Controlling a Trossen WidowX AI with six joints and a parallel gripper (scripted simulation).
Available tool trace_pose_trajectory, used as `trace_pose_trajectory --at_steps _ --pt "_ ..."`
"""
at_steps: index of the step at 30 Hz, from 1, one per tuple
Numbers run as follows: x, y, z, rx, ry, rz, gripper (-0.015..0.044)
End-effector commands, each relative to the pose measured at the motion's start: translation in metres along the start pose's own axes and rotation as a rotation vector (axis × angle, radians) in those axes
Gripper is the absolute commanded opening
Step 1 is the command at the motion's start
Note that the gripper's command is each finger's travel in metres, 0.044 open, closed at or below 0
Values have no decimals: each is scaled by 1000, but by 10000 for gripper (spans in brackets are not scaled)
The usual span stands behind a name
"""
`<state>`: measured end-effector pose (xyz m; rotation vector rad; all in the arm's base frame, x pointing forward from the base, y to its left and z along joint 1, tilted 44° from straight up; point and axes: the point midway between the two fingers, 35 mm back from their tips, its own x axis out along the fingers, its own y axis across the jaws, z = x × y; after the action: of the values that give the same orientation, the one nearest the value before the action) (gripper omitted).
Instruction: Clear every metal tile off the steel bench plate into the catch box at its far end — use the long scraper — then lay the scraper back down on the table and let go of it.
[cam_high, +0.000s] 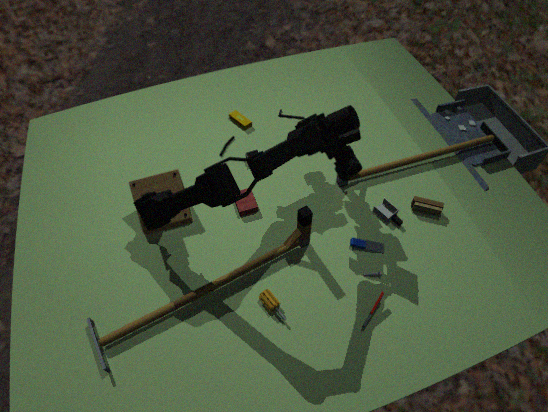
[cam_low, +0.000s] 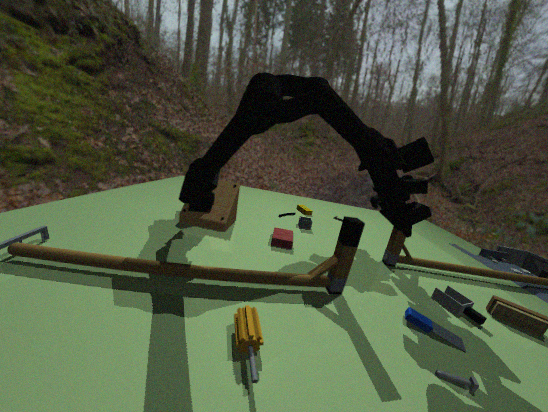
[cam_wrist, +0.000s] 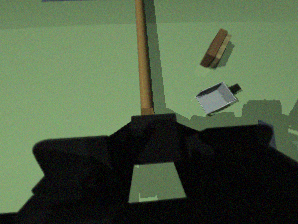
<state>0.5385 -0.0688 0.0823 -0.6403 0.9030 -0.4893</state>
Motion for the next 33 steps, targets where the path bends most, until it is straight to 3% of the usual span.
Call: trace_pose_trajectory --at_steps 1,33 --pt "-4 0 -1 0 -4 0 0" --pt "-27 -1 -19 0 -4 3 0"
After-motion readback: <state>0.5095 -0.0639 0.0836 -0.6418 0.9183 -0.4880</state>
